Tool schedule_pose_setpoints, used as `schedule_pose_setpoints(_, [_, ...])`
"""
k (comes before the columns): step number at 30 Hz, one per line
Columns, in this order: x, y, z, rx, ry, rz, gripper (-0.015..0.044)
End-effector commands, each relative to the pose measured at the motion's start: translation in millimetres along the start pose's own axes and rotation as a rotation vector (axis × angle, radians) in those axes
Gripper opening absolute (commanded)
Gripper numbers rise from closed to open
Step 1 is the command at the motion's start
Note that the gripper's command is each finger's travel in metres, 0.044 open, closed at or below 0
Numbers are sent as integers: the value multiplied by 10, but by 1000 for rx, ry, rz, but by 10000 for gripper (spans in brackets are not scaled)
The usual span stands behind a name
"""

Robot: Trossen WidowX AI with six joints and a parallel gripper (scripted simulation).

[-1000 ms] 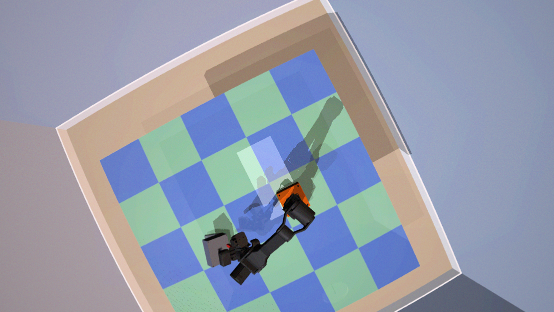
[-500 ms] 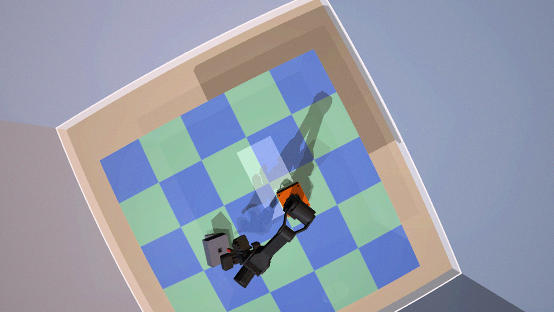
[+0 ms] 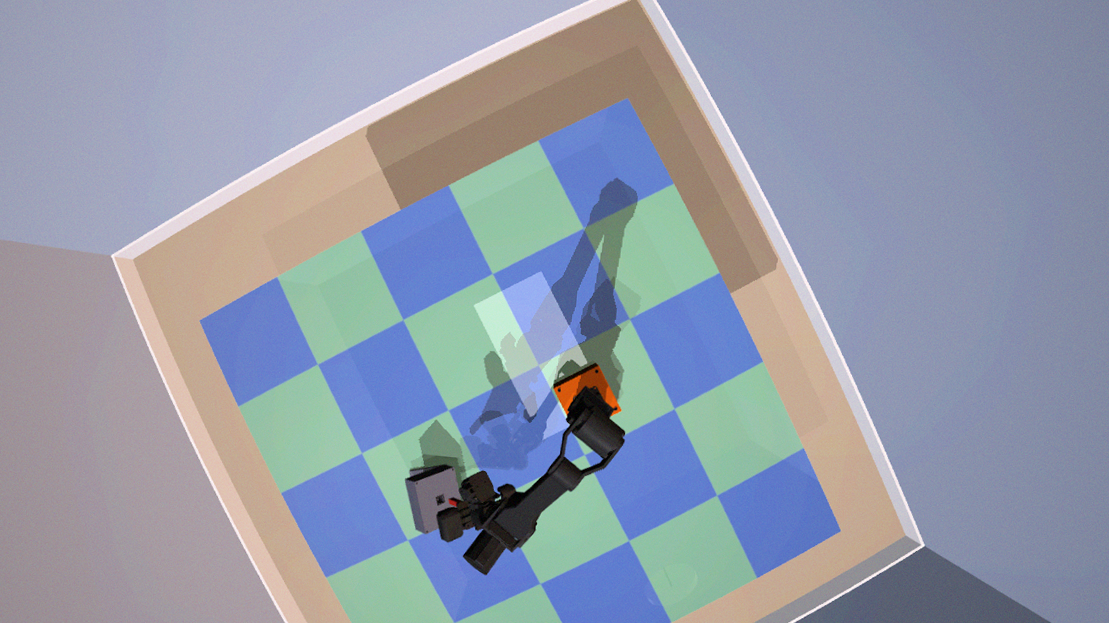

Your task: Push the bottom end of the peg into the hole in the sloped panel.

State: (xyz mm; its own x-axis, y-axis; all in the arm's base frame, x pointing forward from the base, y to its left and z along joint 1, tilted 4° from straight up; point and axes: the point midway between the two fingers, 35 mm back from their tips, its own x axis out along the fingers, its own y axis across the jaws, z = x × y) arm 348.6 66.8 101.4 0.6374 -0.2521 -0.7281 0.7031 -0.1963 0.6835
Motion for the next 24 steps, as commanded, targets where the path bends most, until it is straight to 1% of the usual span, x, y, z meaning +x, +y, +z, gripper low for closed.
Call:
schedule_pose_setpoints(1, [64,-15,-22,-8,3,-1,0])
schedule_pose_setpoints(13, [230,-19,-71,-14,13,16,0])
schedule_pose_setpoints(24, [291,-28,-83,-16,18,23,0])
